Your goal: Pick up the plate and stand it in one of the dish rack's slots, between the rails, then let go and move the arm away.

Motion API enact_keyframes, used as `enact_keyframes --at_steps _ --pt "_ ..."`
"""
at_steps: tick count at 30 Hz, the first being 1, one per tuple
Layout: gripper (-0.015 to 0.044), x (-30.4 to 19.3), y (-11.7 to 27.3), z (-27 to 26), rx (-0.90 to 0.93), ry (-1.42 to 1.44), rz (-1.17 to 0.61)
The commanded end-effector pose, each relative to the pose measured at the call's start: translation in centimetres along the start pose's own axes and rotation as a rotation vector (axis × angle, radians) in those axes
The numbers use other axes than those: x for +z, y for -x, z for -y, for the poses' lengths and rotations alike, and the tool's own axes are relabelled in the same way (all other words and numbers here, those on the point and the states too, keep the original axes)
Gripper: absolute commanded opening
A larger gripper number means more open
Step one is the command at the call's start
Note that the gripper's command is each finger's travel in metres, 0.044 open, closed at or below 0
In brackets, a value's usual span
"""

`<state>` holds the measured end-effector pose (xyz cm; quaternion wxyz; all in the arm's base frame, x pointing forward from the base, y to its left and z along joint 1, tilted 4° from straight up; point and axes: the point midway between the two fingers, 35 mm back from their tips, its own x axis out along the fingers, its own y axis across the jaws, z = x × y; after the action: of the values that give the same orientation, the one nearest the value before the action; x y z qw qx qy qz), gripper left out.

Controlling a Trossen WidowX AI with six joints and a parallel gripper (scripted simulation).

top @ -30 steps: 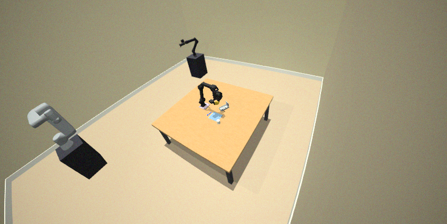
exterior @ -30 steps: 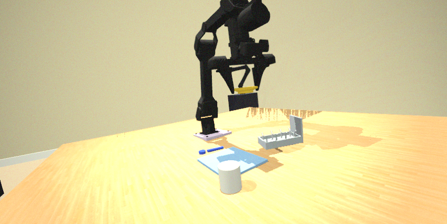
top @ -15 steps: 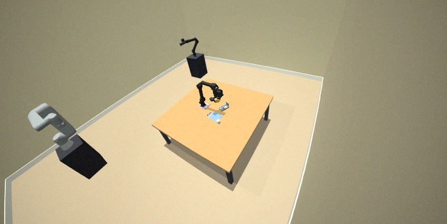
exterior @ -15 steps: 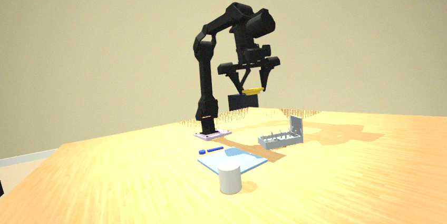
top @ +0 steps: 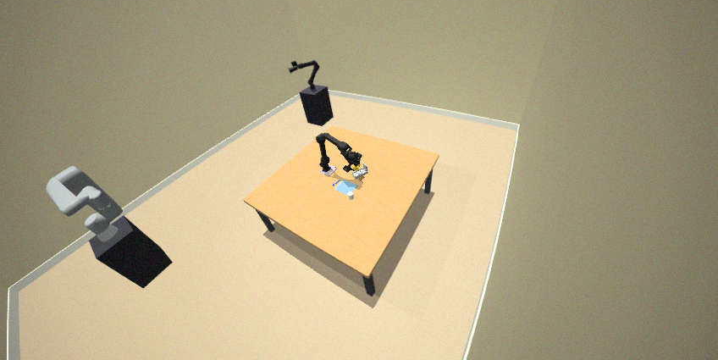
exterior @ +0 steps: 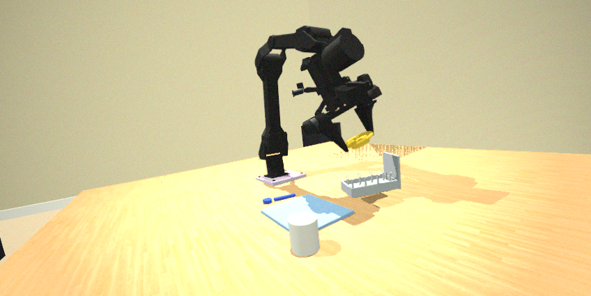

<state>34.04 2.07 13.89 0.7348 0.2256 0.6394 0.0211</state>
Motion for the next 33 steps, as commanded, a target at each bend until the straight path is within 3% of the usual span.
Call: enact_keyframes --at_steps 1,16,33 --pt "0.0 0.8 -1.4 0.0 0.088 0.059 0.034" --pt "0.0 2.8 -4.7 0.3 0.373 0.301 0.213" --pt "0.0 2.0 -5.9 1.3 0.624 0.629 0.484"
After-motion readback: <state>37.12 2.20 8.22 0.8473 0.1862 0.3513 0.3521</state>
